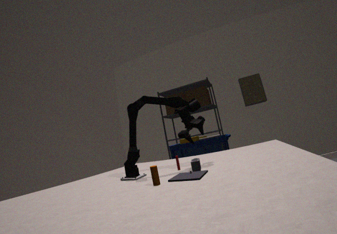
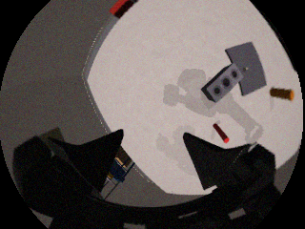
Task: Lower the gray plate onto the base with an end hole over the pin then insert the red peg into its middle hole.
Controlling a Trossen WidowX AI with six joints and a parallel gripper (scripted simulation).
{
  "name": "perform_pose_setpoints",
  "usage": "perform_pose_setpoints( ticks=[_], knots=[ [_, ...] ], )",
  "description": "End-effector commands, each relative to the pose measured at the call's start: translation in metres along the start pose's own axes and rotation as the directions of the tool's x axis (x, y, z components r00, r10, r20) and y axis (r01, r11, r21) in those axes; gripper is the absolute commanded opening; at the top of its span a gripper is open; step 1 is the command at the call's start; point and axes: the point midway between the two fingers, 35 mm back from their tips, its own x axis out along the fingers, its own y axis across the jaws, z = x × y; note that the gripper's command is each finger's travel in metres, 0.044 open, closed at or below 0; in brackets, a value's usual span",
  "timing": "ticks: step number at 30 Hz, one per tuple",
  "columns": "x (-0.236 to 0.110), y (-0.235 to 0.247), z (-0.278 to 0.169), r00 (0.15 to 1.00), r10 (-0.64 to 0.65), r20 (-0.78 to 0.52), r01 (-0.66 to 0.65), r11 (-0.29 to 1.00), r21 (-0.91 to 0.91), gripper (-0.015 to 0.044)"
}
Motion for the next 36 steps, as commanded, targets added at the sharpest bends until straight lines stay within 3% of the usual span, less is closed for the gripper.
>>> perform_pose_setpoints(
  ticks=[1, 7, 13, 20, 36],
  knots=[
    [-0.016, -0.030, 0.043, 0.985, -0.158, 0.068, 0.136, 0.957, 0.257, 0.0440],
    [-0.055, -0.090, 0.095, 0.902, -0.422, 0.093, 0.274, 0.725, 0.632, 0.0440],
    [-0.055, -0.093, 0.096, 0.898, -0.429, 0.092, 0.276, 0.716, 0.641, 0.0440],
    [-0.002, -0.123, 0.103, 0.898, -0.430, 0.092, 0.277, 0.716, 0.641, 0.0440],
    [0.024, -0.133, 0.102, 0.898, -0.430, 0.092, 0.277, 0.716, 0.641, 0.0440]
  ],
)
